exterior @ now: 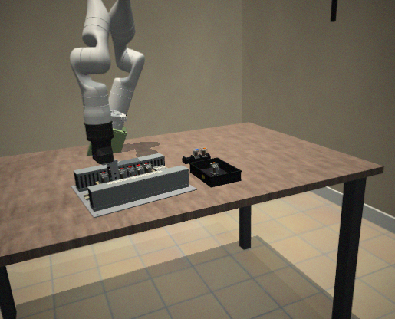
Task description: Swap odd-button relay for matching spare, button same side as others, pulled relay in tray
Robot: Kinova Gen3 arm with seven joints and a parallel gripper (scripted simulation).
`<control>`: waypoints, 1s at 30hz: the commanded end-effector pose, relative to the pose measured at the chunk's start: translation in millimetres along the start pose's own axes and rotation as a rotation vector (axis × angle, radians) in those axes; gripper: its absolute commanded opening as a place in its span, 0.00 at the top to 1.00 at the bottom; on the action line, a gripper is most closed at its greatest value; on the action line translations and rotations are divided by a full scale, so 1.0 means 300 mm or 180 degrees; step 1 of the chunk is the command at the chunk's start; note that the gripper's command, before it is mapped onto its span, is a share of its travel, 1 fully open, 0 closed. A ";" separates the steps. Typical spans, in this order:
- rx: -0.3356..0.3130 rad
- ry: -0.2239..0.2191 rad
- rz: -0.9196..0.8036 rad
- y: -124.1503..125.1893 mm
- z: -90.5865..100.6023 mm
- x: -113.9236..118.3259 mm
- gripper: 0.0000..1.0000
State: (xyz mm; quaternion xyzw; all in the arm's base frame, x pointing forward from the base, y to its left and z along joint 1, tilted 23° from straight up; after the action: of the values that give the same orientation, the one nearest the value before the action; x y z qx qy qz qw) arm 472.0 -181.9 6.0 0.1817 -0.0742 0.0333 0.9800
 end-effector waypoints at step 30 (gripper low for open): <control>0.0004 -0.0010 -0.0015 -0.002 -0.001 0.001 1.00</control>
State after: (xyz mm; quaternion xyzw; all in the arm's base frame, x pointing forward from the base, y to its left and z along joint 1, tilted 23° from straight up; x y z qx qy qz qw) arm 471.9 -181.7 5.7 0.1819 -0.0740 0.0332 0.9800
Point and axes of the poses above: the point where the finger pads meet when closed, its own z axis back along the fingers, its own x axis across the jaws, y = z × x, the point moved 5 cm from there along z, back along the fingers, and after that the axes turned 6 degrees about z, right-handed, at the moved point
